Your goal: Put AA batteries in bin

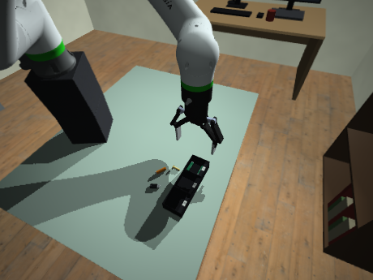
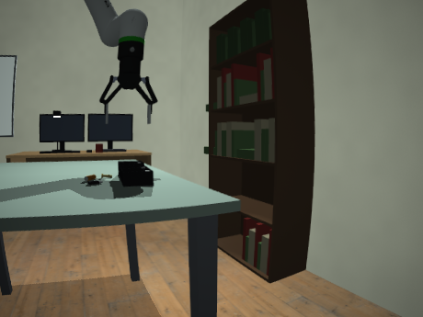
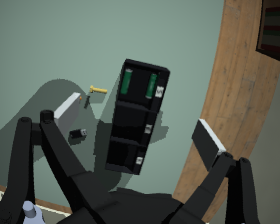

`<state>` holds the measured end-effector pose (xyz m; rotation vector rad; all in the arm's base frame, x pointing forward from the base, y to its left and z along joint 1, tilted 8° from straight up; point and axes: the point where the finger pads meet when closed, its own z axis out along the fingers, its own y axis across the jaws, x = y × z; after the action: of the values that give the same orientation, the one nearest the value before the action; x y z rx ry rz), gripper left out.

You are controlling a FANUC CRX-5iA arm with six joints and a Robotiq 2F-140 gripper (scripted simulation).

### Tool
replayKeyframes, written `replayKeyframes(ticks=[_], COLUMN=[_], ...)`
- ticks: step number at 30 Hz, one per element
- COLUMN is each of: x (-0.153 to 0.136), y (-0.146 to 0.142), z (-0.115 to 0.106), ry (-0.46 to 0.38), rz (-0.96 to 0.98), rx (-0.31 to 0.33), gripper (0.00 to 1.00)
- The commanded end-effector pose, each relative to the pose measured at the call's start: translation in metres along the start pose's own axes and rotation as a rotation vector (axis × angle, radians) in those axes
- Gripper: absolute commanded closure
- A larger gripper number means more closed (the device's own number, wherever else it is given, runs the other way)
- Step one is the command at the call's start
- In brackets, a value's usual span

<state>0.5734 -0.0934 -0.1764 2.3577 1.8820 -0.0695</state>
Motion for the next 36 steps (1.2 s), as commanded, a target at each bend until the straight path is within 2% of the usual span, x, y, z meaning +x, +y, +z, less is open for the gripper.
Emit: replayKeyframes(ticks=[1,9,36], x=[0.000,0.000,0.000], y=[0.000,0.000,0.000], z=[-0.009,-0.034,-0.034], ry=[0.000,0.000,0.000], rz=[0.000,0.000,0.000], rx=[0.000,0.000,0.000], gripper=[0.00,0.00,0.00])
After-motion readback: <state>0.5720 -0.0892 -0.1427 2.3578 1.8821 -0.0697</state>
